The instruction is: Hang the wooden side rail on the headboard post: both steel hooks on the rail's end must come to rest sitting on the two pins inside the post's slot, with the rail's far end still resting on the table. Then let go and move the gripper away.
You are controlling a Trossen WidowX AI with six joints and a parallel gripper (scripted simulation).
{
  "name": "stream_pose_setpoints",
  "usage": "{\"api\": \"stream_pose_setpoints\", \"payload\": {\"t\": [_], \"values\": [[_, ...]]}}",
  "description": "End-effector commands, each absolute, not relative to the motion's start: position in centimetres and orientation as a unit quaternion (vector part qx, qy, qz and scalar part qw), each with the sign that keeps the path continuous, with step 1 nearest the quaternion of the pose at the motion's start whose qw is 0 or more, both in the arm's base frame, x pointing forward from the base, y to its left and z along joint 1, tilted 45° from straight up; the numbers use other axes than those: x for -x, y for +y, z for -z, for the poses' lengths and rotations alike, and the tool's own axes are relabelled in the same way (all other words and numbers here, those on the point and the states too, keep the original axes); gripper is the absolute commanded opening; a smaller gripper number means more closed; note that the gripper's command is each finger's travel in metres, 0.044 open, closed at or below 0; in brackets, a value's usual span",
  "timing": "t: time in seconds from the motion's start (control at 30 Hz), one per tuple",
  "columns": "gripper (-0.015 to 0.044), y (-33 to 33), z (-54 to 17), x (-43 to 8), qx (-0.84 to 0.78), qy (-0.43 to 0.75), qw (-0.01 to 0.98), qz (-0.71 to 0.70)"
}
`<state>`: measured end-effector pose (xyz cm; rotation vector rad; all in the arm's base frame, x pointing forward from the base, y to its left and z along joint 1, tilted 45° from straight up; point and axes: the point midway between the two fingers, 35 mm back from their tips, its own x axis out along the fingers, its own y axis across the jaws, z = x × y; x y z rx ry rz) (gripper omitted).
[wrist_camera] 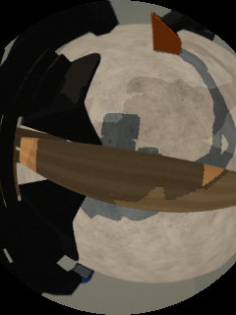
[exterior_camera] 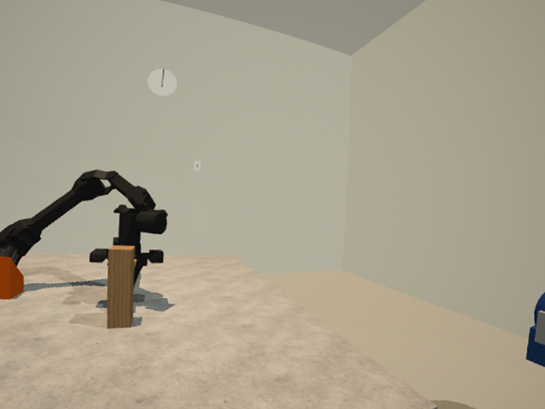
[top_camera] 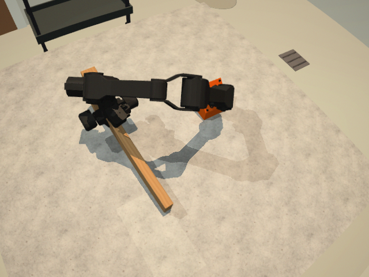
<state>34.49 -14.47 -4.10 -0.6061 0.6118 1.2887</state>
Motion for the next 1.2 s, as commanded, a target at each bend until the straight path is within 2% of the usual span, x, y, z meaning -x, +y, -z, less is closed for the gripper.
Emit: {"api": "stream_pose_setpoints", "payload": {"t": [0.0, 1.17], "values": [[0.0000, -15.02, 4.03, -34.50, 0.277, 0.277, 0.716, -0.578], [0.0000, -15.26, 4.28, -34.46, 0.277, 0.277, 0.716, -0.578]]}}
